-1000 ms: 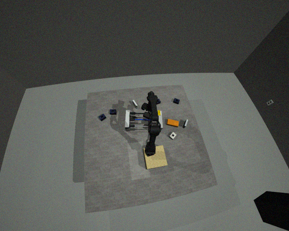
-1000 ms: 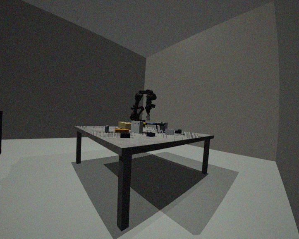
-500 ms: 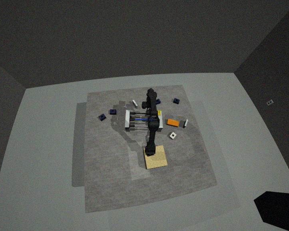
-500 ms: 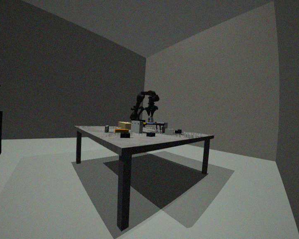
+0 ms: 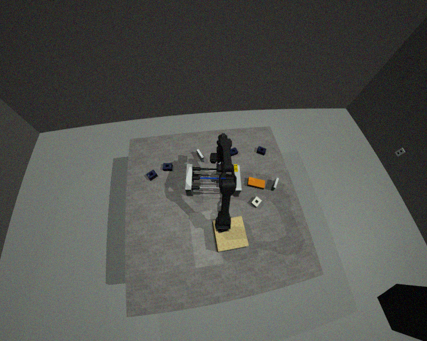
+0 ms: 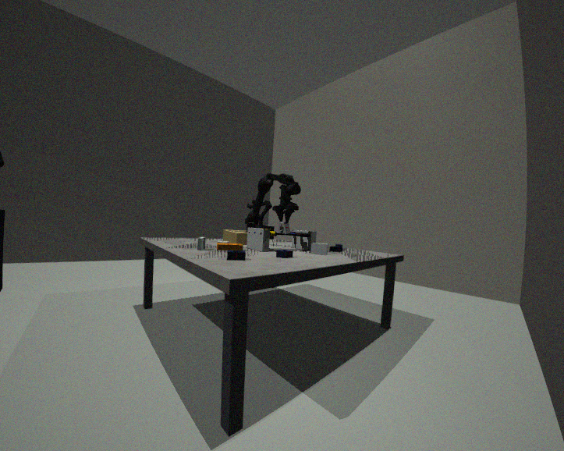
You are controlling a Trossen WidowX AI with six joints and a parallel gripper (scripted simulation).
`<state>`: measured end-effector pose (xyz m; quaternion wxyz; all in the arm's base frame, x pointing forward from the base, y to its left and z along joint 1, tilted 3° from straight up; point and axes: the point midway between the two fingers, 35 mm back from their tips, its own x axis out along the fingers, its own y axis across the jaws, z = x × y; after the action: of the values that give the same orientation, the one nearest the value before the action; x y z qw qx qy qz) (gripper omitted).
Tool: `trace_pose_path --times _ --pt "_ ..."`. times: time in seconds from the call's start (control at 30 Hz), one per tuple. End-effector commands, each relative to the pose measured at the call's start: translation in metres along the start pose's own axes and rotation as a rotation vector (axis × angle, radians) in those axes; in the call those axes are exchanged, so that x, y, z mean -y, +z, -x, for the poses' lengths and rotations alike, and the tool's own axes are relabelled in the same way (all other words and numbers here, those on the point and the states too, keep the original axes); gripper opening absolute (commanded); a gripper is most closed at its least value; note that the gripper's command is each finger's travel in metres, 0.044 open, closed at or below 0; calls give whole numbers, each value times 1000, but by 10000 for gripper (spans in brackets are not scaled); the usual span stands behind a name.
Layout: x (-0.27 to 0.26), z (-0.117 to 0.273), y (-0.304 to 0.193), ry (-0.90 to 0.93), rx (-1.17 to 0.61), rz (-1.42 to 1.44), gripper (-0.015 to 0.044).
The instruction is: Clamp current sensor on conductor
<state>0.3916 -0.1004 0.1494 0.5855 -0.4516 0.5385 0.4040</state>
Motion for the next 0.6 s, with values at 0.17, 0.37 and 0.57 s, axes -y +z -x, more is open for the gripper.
trace_pose_path --times 0.17,0.37,0.57 --pt "0 -16 -1 3 -4 5 0" --pt "0 -26 -1 3 -4 5 0" --pt "-1 -35 -1 3 -4 5 0"
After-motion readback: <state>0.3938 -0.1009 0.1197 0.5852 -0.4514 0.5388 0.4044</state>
